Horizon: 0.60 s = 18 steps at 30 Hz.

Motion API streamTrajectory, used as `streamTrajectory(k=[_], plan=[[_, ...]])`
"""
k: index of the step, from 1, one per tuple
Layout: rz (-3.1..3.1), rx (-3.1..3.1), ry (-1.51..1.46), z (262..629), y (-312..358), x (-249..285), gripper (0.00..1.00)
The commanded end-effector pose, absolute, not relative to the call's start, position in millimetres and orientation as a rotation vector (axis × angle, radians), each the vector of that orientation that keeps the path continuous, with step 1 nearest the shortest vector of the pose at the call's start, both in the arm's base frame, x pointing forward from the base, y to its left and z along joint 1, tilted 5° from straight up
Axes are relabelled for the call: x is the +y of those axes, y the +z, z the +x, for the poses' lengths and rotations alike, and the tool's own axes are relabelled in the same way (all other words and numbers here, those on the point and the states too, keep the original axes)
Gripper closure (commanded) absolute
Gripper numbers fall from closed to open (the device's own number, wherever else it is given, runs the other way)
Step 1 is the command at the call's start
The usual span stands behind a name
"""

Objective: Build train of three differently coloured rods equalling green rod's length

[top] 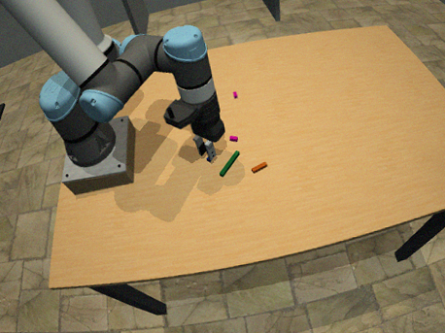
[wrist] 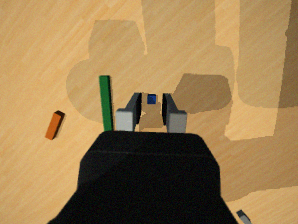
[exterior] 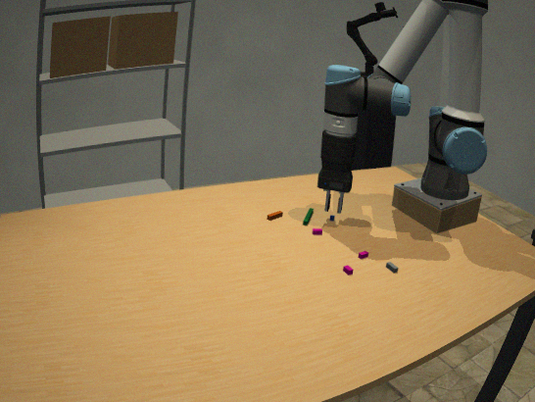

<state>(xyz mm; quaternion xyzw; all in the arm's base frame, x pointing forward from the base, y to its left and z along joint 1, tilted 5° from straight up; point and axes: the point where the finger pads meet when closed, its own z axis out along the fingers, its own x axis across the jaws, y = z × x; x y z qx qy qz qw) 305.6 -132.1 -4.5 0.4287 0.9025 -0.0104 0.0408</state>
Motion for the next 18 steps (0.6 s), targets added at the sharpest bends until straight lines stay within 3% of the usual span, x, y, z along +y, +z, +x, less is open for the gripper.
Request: streamTrajectory(k=[1,18], plan=[[1.312,2.763,-0.032,306.2,-7.6,-132.5,0.46],[1.312,2.763,-0.032,306.3,-9.7,-132.6,0.46]])
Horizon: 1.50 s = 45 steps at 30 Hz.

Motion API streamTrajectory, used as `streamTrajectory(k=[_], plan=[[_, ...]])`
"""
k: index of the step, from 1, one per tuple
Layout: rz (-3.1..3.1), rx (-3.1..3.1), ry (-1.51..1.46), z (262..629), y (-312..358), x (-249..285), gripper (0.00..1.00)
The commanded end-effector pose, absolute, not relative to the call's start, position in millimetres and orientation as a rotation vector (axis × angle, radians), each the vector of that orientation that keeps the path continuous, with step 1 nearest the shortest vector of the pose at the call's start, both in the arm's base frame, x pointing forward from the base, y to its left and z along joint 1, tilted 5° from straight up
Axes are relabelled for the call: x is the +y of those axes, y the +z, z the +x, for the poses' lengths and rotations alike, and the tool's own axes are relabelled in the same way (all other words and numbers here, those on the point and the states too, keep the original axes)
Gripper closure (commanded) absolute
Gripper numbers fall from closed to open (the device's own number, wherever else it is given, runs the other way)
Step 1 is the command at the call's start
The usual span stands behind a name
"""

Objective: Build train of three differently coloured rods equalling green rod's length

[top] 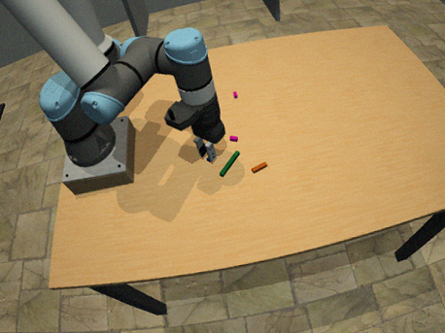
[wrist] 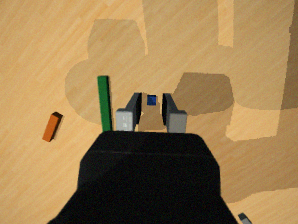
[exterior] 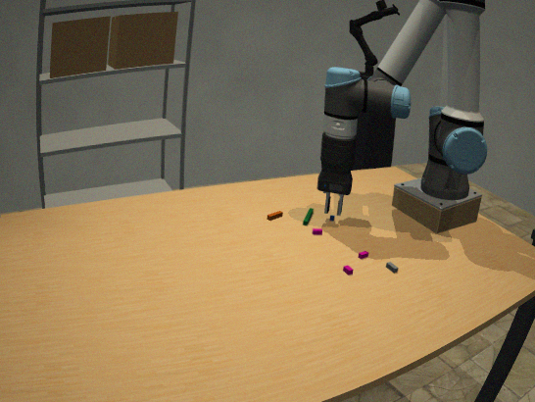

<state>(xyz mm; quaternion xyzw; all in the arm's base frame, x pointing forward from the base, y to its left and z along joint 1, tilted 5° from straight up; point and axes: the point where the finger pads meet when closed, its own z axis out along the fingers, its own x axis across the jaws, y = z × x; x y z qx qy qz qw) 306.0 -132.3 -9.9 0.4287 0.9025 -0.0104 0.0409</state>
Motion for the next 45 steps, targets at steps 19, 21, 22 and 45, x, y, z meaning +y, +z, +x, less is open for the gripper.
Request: streamTrajectory(k=[19,21,22,45], plan=[[1.312,2.763,-0.032,306.3,-9.7,-132.6,0.46],[1.312,2.763,-0.032,306.3,-9.7,-132.6,0.46],[1.312,2.763,-0.032,306.3,-9.7,-132.6,0.46],[1.312,2.763,-0.032,306.9,-18.3,-133.1,0.46]])
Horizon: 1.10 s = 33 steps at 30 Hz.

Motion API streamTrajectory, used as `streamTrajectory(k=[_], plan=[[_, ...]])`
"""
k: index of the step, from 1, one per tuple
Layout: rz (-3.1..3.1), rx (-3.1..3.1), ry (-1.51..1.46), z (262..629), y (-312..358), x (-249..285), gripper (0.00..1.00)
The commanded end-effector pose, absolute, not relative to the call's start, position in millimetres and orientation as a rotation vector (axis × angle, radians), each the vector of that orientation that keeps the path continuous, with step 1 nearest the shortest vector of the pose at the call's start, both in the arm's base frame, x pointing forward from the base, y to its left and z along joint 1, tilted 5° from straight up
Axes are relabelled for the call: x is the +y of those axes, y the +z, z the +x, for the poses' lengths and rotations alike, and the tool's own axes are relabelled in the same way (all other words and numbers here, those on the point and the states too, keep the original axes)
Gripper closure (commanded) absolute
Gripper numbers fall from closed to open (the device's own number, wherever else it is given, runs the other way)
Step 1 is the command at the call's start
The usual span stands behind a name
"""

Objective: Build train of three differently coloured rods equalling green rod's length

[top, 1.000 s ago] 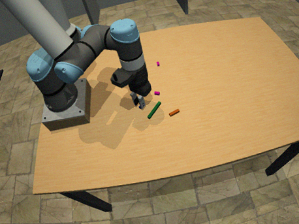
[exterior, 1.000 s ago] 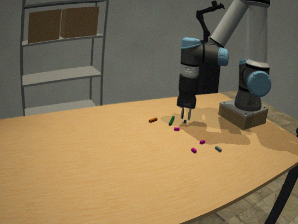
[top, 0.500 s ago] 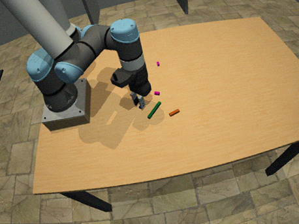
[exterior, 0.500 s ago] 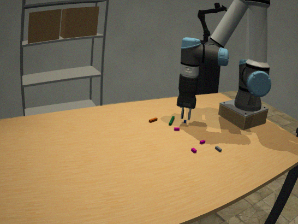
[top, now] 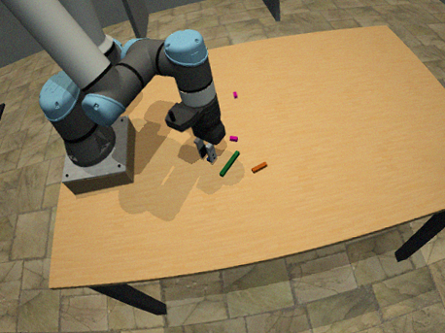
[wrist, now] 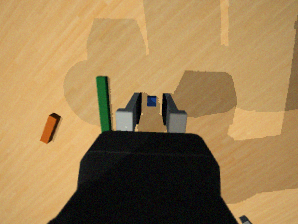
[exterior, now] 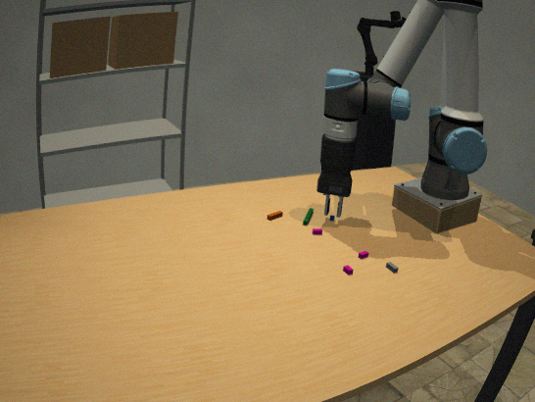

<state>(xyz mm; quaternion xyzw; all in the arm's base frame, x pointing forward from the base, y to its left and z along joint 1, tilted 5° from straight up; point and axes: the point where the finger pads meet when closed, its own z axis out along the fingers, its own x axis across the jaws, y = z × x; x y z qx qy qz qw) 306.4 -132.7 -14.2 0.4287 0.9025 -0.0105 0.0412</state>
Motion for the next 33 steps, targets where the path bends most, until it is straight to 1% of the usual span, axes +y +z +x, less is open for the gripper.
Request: streamTrajectory(k=[1,33], plan=[[1.312,2.763,-0.032,306.9,-18.3,-133.1,0.46],[1.312,2.763,-0.032,307.4,-26.6,-133.5,0.46]])
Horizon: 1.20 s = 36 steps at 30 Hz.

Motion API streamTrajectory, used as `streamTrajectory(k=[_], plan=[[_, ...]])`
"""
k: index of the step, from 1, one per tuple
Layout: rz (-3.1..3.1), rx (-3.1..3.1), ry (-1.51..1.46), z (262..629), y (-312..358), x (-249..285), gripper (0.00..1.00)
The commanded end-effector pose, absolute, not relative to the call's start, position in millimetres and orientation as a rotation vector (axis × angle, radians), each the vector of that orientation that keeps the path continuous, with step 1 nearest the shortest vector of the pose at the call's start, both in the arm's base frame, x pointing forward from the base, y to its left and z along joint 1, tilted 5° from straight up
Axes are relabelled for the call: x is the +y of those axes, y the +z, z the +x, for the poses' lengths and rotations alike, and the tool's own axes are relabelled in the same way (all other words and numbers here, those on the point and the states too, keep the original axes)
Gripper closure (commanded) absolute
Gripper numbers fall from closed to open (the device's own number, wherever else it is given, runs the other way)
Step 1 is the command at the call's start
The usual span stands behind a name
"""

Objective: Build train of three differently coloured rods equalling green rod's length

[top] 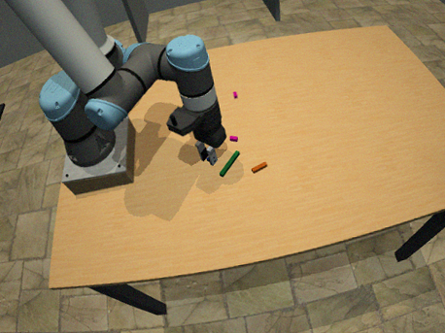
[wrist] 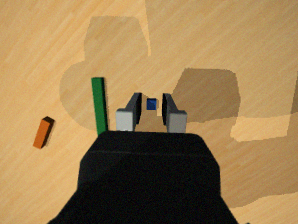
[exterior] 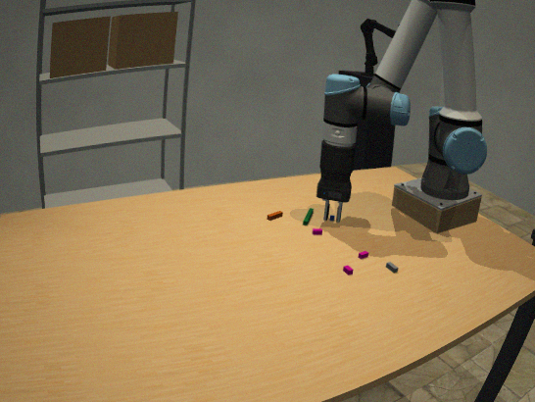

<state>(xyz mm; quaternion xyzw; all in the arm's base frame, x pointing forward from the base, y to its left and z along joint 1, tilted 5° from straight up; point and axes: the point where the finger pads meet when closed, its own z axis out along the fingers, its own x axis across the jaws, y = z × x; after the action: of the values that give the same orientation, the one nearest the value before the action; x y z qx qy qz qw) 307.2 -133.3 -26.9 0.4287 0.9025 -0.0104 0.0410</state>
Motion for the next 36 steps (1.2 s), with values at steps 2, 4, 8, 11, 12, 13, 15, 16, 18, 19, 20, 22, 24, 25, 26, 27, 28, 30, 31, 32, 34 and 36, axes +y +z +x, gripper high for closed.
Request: streamTrajectory(k=[2,4,8,11,12,13,15,16,18,19,20,22,24,25,26,27,28,30,31,32,34,36], plan=[[1.312,2.763,-0.032,307.4,-26.6,-133.5,0.46],[1.312,2.763,-0.032,307.4,-26.6,-133.5,0.46],[1.312,2.763,-0.032,307.4,-26.6,-133.5,0.46],[1.312,2.763,-0.032,307.4,-26.6,-133.5,0.46],[1.312,2.763,-0.032,307.4,-26.6,-133.5,0.46],[1.312,2.763,-0.032,307.4,-26.6,-133.5,0.46],[1.312,2.763,-0.032,307.4,-26.6,-133.5,0.46],[1.312,2.763,-0.032,307.4,-26.6,-133.5,0.46],[1.312,2.763,-0.032,307.4,-26.6,-133.5,0.46],[1.312,2.763,-0.032,307.4,-26.6,-133.5,0.46],[1.312,2.763,-0.032,307.4,-26.6,-133.5,0.46],[1.312,2.763,-0.032,307.4,-26.6,-133.5,0.76],[1.312,2.763,-0.032,307.4,-26.6,-133.5,0.76],[1.312,2.763,-0.032,307.4,-26.6,-133.5,0.76],[1.312,2.763,-0.032,307.4,-26.6,-133.5,0.76],[1.312,2.763,-0.032,307.4,-26.6,-133.5,0.76],[1.312,2.763,-0.032,307.4,-26.6,-133.5,0.76],[1.312,2.763,-0.032,307.4,-26.6,-133.5,0.76],[1.312,2.763,-0.032,307.4,-26.6,-133.5,0.76],[1.312,2.763,-0.032,307.4,-26.6,-133.5,0.76],[1.312,2.763,-0.032,307.4,-26.6,-133.5,0.76],[1.312,2.763,-0.032,307.4,-26.6,-133.5,0.76]])
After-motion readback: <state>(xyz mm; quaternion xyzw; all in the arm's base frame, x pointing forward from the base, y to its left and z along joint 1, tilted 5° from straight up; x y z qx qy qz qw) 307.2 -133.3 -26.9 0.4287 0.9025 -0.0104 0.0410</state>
